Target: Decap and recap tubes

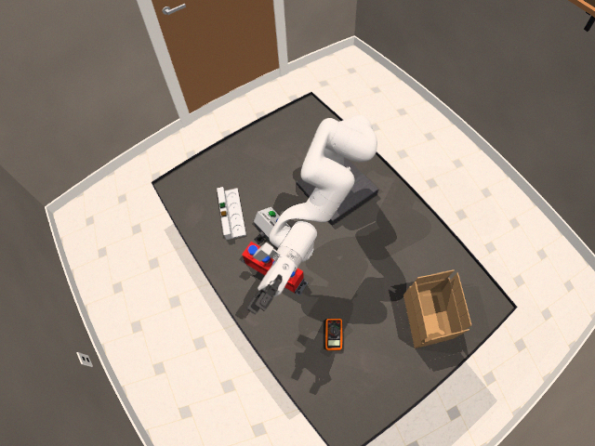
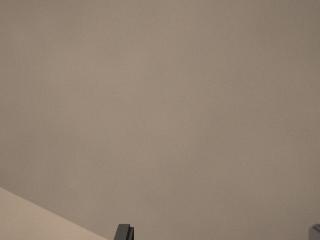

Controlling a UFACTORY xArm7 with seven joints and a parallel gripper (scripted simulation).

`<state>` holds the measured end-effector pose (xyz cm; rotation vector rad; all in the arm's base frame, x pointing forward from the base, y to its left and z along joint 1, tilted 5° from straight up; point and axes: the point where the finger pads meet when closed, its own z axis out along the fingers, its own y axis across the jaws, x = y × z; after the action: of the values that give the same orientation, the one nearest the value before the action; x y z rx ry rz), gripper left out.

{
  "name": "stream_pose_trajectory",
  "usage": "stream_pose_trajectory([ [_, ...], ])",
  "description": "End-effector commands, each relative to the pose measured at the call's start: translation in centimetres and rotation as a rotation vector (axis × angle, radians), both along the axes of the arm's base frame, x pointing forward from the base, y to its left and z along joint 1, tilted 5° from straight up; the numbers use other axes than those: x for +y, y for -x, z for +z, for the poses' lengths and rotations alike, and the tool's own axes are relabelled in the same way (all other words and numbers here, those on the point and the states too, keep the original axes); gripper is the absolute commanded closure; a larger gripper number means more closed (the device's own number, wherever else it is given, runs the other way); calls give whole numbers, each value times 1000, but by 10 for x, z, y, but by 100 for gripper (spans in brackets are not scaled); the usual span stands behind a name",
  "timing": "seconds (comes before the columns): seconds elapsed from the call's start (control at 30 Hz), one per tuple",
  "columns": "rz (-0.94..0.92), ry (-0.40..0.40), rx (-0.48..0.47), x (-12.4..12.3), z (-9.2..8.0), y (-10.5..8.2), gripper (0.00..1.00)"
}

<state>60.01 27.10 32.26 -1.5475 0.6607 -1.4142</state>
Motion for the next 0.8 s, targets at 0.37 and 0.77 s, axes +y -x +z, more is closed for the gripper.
stream_pose_trajectory([
  [0.37, 0, -2, -4, 0, 3, 0, 0],
  [0.77, 0, -2, -4, 0, 3, 0, 54],
])
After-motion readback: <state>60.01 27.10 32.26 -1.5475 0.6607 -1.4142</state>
